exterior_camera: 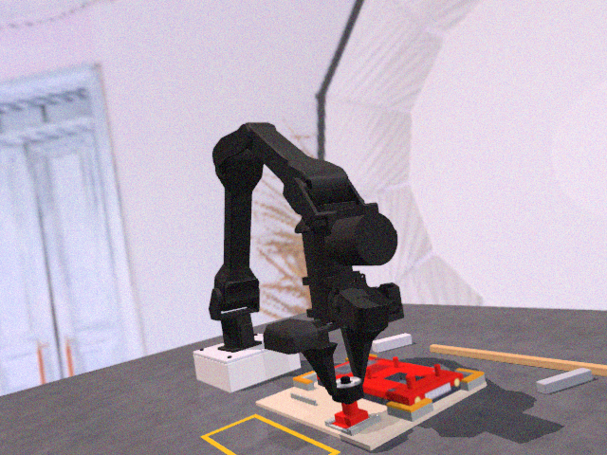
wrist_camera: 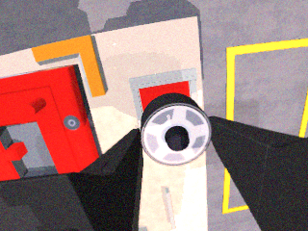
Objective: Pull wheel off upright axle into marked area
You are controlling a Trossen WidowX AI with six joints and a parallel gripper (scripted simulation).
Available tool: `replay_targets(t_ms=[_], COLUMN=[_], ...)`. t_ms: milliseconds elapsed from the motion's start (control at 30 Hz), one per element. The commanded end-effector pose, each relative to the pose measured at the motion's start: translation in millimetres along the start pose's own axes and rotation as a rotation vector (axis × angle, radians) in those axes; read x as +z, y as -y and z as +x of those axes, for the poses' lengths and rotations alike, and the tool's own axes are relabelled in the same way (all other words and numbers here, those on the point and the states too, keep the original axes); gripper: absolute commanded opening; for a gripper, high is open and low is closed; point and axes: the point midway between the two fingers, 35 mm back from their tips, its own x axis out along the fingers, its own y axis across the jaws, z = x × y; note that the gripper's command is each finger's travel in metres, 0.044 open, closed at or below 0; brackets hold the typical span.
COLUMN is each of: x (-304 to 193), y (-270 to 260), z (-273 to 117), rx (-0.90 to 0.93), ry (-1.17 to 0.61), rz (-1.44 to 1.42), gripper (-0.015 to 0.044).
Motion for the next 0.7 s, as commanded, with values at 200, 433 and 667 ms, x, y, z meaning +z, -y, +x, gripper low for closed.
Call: replay_targets(t_ms=[200,433,667], x=[1.3,1.2,1.1], y=[0.3,0.3,0.3], z=[-13.5,-15.8,-18.1], rx=[-0.001,-0.001,-0.001], ry=[0.017,0.017,0.017], rz=[0.002,0.002,0.002], gripper=[0.0000,0.0000,0.0000])
